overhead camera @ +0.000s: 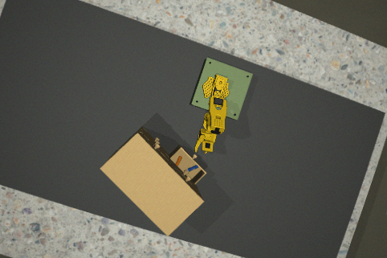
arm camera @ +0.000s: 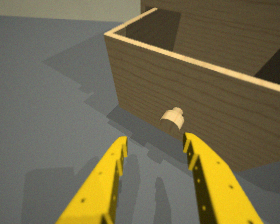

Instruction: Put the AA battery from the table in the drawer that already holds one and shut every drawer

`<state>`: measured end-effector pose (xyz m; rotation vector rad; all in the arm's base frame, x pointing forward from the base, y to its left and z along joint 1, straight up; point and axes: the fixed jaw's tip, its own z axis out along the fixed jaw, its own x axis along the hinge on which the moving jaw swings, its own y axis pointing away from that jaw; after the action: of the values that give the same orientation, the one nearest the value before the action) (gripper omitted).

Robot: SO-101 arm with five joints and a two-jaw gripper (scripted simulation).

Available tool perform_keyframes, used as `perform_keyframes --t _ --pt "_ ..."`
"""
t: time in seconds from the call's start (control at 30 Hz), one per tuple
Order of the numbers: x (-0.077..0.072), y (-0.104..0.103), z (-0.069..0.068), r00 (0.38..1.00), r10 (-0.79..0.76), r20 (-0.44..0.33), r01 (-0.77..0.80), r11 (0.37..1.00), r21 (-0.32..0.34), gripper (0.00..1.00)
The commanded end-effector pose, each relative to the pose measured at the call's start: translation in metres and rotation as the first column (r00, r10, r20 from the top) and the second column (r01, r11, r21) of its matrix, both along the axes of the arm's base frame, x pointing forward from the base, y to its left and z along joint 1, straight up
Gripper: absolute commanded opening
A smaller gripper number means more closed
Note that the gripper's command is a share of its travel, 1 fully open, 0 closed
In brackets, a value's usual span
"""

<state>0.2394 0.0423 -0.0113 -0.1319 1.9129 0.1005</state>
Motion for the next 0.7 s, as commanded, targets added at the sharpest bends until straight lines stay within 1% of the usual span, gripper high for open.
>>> perform_keyframes --t 0.0,0.4,0.57,0.67 --pt "0.009 -0.005 -0.007 1.000 -0.029 -0.005 0.029 1.000 0.006 0.21" --pt "0.009 -0.005 -0.007 1.000 -0.029 -0.005 0.029 1.000 0.006 0.21" --pt "0.023 -0.012 -0.015 0.998 -0.058 -0.005 0.058 0.998 0.005 0.21" --pt "0.023 -0.012 -0.015 0.998 -0.058 -0.005 0.058 0.998 0.005 0.21"
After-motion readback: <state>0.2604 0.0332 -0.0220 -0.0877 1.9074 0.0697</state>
